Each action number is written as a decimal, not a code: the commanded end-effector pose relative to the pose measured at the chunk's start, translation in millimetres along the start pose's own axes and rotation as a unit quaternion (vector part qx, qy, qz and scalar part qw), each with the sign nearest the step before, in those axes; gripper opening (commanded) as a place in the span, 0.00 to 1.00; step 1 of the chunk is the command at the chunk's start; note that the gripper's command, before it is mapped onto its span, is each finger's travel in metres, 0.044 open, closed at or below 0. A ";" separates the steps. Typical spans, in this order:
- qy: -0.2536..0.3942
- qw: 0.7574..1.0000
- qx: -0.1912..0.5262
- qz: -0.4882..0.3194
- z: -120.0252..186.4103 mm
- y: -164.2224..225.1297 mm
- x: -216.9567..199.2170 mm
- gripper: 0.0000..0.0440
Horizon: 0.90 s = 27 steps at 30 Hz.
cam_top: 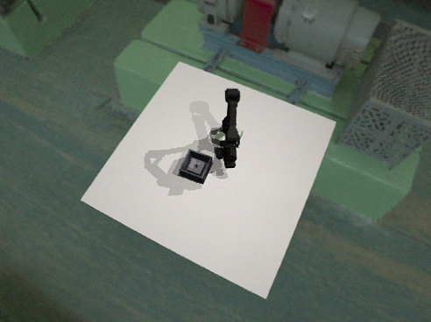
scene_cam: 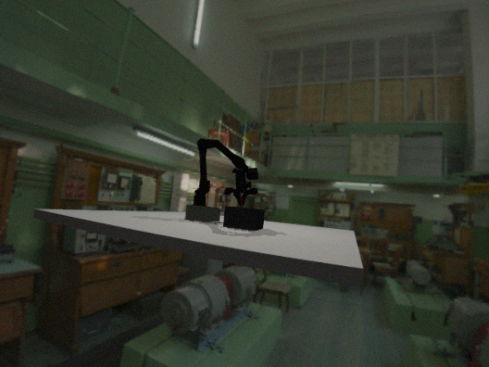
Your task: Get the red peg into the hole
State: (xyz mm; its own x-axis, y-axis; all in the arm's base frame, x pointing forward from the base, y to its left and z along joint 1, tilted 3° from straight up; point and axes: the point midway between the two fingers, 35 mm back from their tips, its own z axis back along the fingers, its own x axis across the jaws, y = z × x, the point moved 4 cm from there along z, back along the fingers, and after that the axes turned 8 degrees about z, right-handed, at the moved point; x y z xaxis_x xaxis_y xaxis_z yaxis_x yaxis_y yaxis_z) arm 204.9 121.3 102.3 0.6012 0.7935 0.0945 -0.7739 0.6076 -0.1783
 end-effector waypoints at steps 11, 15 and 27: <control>0.004 0.999 -0.039 -0.023 24.7 -60.5 1.4 0.00; 0.008 0.998 -0.045 -0.037 25.1 -77.6 -2.8 0.00; 0.020 0.995 -0.055 -0.078 18.4 -122.7 -19.4 0.00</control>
State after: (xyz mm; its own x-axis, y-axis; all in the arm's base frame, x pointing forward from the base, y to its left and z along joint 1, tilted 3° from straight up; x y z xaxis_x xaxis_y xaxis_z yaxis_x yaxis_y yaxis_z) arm 278.0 40.6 140.0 0.7109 0.6978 0.0880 -0.6585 0.7043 -0.2653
